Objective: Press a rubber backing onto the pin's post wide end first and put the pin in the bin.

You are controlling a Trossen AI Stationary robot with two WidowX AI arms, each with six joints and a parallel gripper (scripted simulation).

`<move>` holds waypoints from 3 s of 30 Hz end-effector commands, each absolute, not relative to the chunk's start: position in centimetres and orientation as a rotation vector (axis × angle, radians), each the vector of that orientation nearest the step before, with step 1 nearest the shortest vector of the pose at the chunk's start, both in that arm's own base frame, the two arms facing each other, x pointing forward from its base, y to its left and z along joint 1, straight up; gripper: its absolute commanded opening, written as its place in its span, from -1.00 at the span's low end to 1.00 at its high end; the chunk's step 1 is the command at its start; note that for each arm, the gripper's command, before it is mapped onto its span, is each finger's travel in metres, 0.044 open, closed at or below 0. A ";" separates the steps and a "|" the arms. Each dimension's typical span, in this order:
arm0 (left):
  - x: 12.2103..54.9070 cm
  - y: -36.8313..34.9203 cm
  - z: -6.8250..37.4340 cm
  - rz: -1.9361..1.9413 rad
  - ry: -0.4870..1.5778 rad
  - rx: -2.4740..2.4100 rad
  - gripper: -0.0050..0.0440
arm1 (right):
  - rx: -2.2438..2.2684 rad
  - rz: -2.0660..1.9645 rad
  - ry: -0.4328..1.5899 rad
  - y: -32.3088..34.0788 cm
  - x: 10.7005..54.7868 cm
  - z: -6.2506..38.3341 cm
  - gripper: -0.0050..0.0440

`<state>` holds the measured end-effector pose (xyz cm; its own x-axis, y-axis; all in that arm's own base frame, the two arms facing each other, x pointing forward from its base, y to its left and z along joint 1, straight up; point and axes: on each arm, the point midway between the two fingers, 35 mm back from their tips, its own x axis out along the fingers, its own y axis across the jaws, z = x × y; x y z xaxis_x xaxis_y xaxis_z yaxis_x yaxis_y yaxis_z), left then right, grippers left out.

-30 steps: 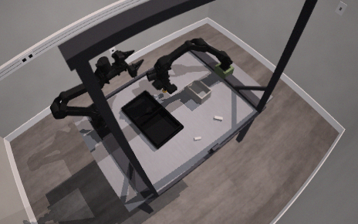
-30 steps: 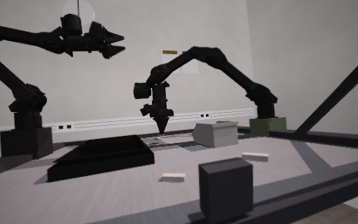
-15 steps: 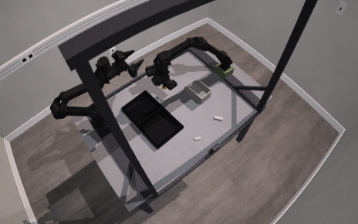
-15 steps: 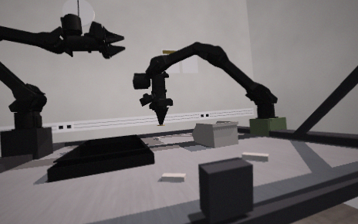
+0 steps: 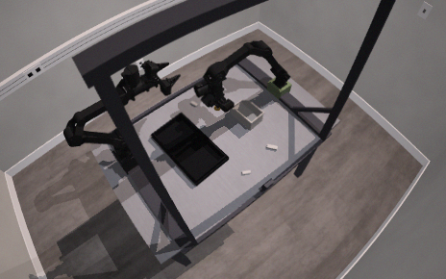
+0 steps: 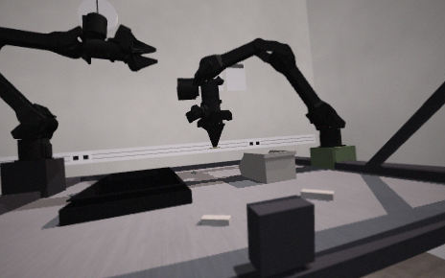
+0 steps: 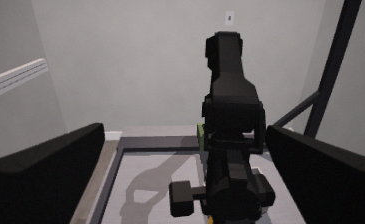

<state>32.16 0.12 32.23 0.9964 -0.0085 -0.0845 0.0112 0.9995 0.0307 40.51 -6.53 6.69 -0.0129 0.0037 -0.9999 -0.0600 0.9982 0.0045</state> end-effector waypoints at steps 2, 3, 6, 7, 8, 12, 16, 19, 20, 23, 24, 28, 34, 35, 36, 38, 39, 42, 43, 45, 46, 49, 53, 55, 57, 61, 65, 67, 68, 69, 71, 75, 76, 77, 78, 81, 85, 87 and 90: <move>32.4 0.3 34.5 -0.021 0.157 0.061 1.00 | -0.048 0.041 1.527 -3.1 37.7 9.3 -1.00; 32.4 0.4 34.6 -0.023 0.172 0.064 1.00 | -0.048 0.041 1.527 -2.7 37.2 9.3 -1.00; 32.3 0.4 34.2 -0.029 0.232 0.070 1.00 | -0.047 0.042 1.527 -1.9 36.3 9.4 -1.00; 32.3 0.4 34.2 -0.029 0.232 0.070 1.00 | -0.047 0.042 1.527 -1.9 36.3 9.4 -1.00; 32.3 0.4 34.2 -0.029 0.232 0.070 1.00 | -0.047 0.042 1.527 -1.9 36.3 9.4 -1.00; 31.7 0.4 33.2 -0.041 0.354 0.077 1.00 | -0.046 0.042 1.528 -0.8 34.7 9.5 -1.00; 31.1 0.5 33.0 -0.052 0.433 0.083 1.00 | -0.044 0.043 1.529 0.2 33.2 9.5 -1.00; 30.5 0.5 32.7 -0.061 0.496 0.086 1.00 | -0.044 0.044 1.529 0.8 32.1 9.5 -1.00; 30.3 0.5 32.6 -0.064 0.517 0.086 1.00 | -0.043 0.044 1.529 1.0 31.8 9.5 -1.00; 29.5 0.5 32.3 -0.073 0.583 0.087 1.00 | -0.043 0.044 1.530 1.5 30.8 9.4 -1.00; 29.5 0.5 32.3 -0.073 0.583 0.087 1.00 | -0.043 0.044 1.530 1.5 30.8 9.4 -1.00; 28.2 0.4 31.5 -0.087 0.686 0.084 1.00 | -0.042 0.045 1.531 2.0 29.7 9.3 -1.00; 26.1 0.3 30.9 -0.109 0.822 0.077 1.00 | -0.041 0.045 1.531 2.7 28.2 9.1 -1.00; 25.6 0.3 30.7 -0.113 0.848 0.075 1.00 | -0.041 0.045 1.531 2.7 28.1 9.0 -1.00; 25.2 0.2 30.5 -0.116 0.875 0.072 1.00 | -0.041 0.045 1.531 2.7 28.0 9.0 -1.00; 24.3 0.1 30.0 -0.121 0.921 0.067 1.00 | -0.042 0.045 1.549 2.7 28.0 8.2 -1.00; 24.3 0.1 29.9 -0.122 0.928 0.066 1.00 | -0.042 0.045 1.550 2.7 28.0 8.0 -1.00; 24.3 0.1 29.9 -0.122 0.928 0.066 1.00 | -0.043 0.044 1.560 2.7 27.9 7.5 -1.00; 24.3 0.1 29.5 -0.122 0.936 0.067 1.00 | -0.042 0.043 1.560 2.7 28.0 7.4 -1.00; 24.9 -0.1 28.9 -0.121 0.935 0.067 1.00 | -0.041 0.043 1.560 2.7 28.0 7.3 -1.00; 25.5 -0.3 28.7 -0.124 0.923 0.070 1.00 | -0.041 0.043 1.560 2.7 28.0 7.3 -1.00; 27.9 -1.2 27.7 -0.136 0.870 0.082 1.00 | -0.042 0.043 1.560 2.7 28.0 7.3 -1.00; 29.8 -3.5 24.0 -0.167 0.891 0.095 1.00 | -0.041 0.043 1.552 2.7 28.1 7.5 -1.00; 30.4 -4.5 22.4 -0.179 0.901 0.101 1.00 | -0.041 0.043 1.552 2.7 28.1 7.5 -1.00; 30.9 -5.3 21.4 -0.189 0.895 0.105 1.00 | -0.041 0.043 1.553 2.7 28.1 7.5 -1.00; 32.1 -6.1 21.1 -0.197 0.842 0.105 1.00 | -0.041 0.043 1.553 2.7 28.1 7.5 -1.00; 33.2 -7.8 19.8 -0.215 0.796 0.105 1.00 | -0.041 0.043 1.553 2.7 28.1 7.5 -1.00; 33.6 -8.5 19.4 -0.223 0.771 0.103 1.00 | -0.042 0.046 1.540 2.7 28.3 7.8 -1.00; 33.9 -8.8 19.3 -0.227 0.755 0.101 1.00 | -0.042 0.046 1.540 2.7 28.3 7.8 -1.00; 34.1 -9.1 19.3 -0.230 0.738 0.099 1.00 | -0.042 0.046 1.540 2.7 28.3 7.8 -1.00; 34.7 -9.7 19.3 -0.237 0.700 0.093 1.00 | -0.042 0.046 1.540 2.7 28.3 7.8 -1.00; 35.7 -10.2 20.2 -0.243 0.626 0.081 1.00 | -0.042 0.046 1.540 2.7 28.3 7.8 -1.00; 35.7 -10.2 20.2 -0.243 0.626 0.081 1.00 | -0.042 0.046 1.540 2.7 28.3 7.8 -1.00; 36.2 -10.4 20.9 -0.244 0.587 0.074 1.00 | -0.042 0.046 1.540 2.7 28.3 7.8 -1.00; 36.5 -10.5 21.4 -0.246 0.561 0.071 1.00 | -0.043 0.041 1.557 2.7 27.9 7.3 -1.00; 36.6 -10.5 21.6 -0.247 0.551 0.071 1.00 | -0.043 0.041 1.560 2.7 27.9 7.0 -1.00; 36.6 -10.5 21.6 -0.247 0.551 0.070 1.00 | -0.043 0.041 1.560 2.7 27.9 6.5 -1.00; 36.6 -10.5 21.6 -0.248 0.551 0.070 1.00 | -0.043 0.042 1.560 2.7 27.9 6.1 -1.00; 36.6 -10.5 21.8 -0.248 0.545 0.069 1.00 | -0.043 0.042 1.560 2.7 27.9 5.4 -1.00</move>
